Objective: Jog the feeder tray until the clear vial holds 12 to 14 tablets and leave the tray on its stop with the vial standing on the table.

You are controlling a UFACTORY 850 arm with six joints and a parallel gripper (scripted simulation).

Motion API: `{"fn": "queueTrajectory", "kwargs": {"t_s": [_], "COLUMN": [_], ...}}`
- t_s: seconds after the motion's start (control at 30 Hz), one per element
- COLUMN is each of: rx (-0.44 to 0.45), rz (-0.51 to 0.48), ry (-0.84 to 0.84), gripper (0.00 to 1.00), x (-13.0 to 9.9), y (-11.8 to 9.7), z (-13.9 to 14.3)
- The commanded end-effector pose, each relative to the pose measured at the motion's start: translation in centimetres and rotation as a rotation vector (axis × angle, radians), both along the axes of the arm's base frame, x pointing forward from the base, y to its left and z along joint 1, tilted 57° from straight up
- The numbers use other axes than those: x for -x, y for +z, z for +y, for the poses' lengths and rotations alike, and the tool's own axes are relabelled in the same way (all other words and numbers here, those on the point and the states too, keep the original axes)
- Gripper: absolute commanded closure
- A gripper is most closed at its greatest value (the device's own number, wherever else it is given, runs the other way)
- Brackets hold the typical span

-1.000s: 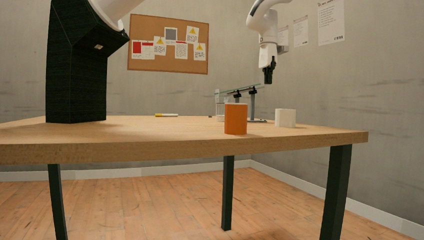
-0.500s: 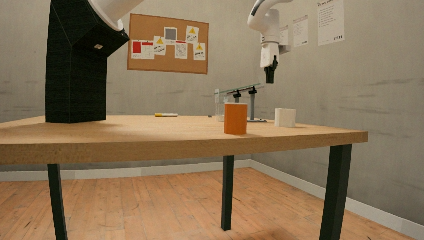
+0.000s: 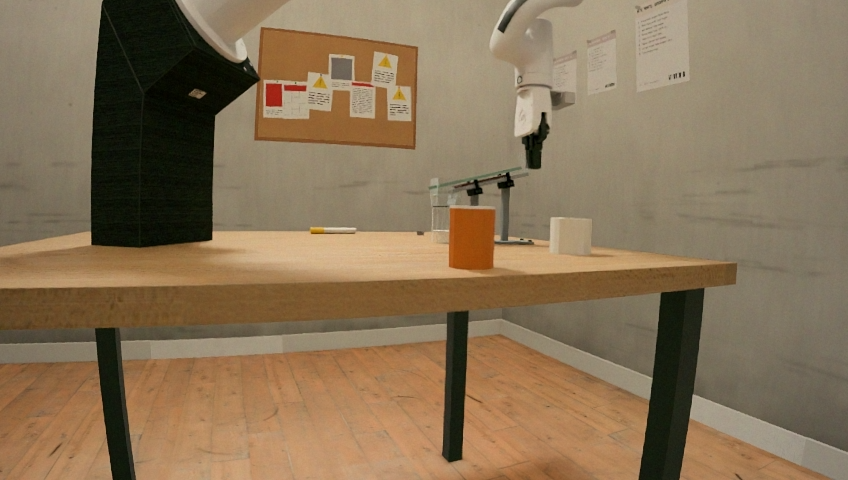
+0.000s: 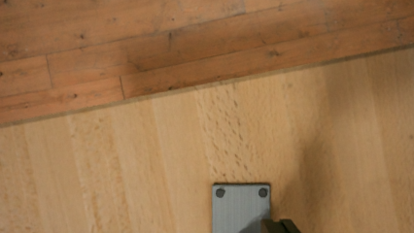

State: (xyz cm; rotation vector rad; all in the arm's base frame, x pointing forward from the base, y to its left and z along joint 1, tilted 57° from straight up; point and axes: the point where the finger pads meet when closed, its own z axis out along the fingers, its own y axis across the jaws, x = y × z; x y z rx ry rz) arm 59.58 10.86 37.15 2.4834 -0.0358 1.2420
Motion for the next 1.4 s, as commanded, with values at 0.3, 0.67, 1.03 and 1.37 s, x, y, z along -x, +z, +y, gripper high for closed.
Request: {"fn": "queueTrajectory", "kwargs": {"t_s": [0.3, 0.67, 1.03, 1.37], "rx": [-0.001, -0.001, -0.001, -0.001], "rz": [-0.002, -0.002, -0.002, -0.002], "ry": [0.001, 0.001, 0.001, 0.001], "gripper": [1.00, 1.00, 1.00, 1.00], "x": [0.3, -0.7, -0.7, 0.2], "y": [-0.5, 1.7, 1.6, -0.5], "z": [-0.1, 0.4, 0.4, -0.1]}}
